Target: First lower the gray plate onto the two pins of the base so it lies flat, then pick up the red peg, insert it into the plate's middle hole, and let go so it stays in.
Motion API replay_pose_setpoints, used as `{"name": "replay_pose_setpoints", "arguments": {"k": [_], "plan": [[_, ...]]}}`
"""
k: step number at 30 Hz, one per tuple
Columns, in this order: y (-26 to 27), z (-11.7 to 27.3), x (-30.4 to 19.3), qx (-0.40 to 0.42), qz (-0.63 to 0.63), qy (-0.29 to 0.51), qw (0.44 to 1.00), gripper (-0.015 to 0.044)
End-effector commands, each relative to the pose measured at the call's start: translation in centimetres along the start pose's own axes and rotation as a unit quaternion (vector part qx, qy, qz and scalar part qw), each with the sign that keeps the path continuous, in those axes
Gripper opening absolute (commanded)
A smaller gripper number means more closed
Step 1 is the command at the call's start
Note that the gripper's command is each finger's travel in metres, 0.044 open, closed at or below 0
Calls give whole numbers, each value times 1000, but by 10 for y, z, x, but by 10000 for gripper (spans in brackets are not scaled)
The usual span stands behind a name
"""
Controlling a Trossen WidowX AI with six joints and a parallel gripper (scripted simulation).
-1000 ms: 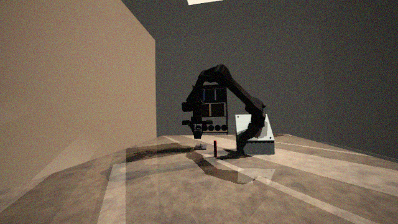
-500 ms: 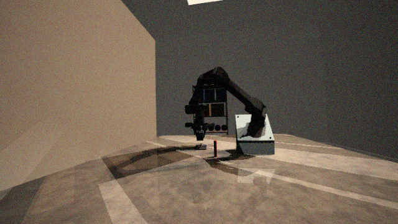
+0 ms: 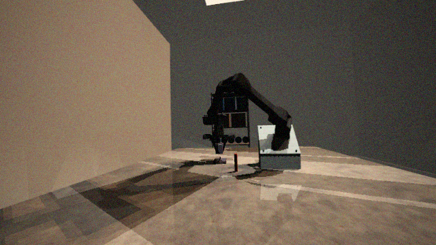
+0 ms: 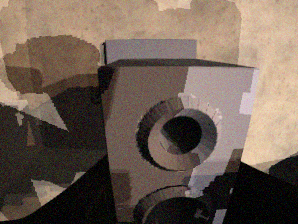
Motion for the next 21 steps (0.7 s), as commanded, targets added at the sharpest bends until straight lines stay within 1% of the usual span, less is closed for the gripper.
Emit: {"name": "replay_pose_setpoints", "arguments": {"k": [1, 9, 21], "plan": [[0, -1, 2, 0, 2, -2, 1000, 0], [0, -16, 2, 0, 2, -2, 1000, 0], [0, -27, 2, 0, 2, -2, 1000, 0]]}}
Point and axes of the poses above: the point midway between the two fingers, 35 mm back from their tips, its own z axis back along the fingers, its own y axis across the jaws, x = y × z, the point moved 7 cm from there along z, back along the fingers, and after that the axes turned 12 degrees about -z, right-handed, at the moved point
